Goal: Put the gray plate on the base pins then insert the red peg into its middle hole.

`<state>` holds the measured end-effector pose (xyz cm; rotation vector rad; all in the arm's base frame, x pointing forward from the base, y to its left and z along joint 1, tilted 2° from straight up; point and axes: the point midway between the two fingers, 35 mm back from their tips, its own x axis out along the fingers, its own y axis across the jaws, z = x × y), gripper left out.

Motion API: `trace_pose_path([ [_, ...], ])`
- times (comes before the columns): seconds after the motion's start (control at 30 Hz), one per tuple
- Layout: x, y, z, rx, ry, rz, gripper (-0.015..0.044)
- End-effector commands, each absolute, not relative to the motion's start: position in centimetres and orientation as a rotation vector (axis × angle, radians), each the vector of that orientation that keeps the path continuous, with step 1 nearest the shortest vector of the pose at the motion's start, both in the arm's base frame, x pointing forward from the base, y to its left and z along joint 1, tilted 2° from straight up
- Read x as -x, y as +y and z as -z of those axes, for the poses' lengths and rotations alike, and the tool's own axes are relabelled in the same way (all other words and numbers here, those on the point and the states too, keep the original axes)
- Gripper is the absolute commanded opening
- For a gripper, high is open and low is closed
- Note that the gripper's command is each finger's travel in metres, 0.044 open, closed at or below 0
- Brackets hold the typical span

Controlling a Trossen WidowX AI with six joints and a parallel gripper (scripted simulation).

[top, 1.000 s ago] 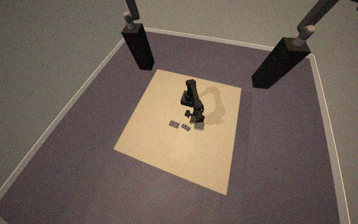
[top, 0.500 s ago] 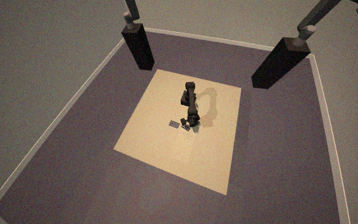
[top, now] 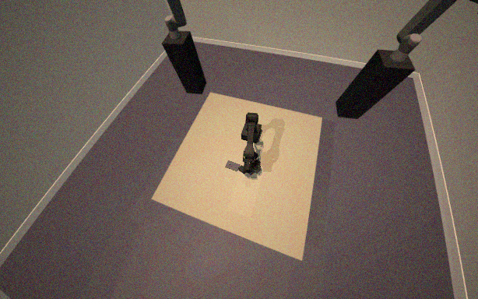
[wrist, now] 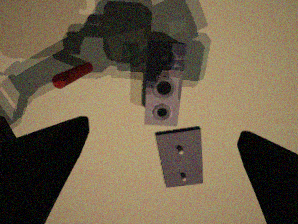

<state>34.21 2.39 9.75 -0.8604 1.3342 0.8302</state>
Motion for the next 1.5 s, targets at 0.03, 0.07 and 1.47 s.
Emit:
trace_pose_path([
  [0.03,-34.2,2.3,-9.4,0.881,1.322,-0.868,0.0440],
  [0.07,-34.3,2.3,-9.1,0.881,1.322,-0.868,0.0440],
  [1.47,-35.1,2.3,2.6,0.881,1.323,-0.869,0.0440],
])
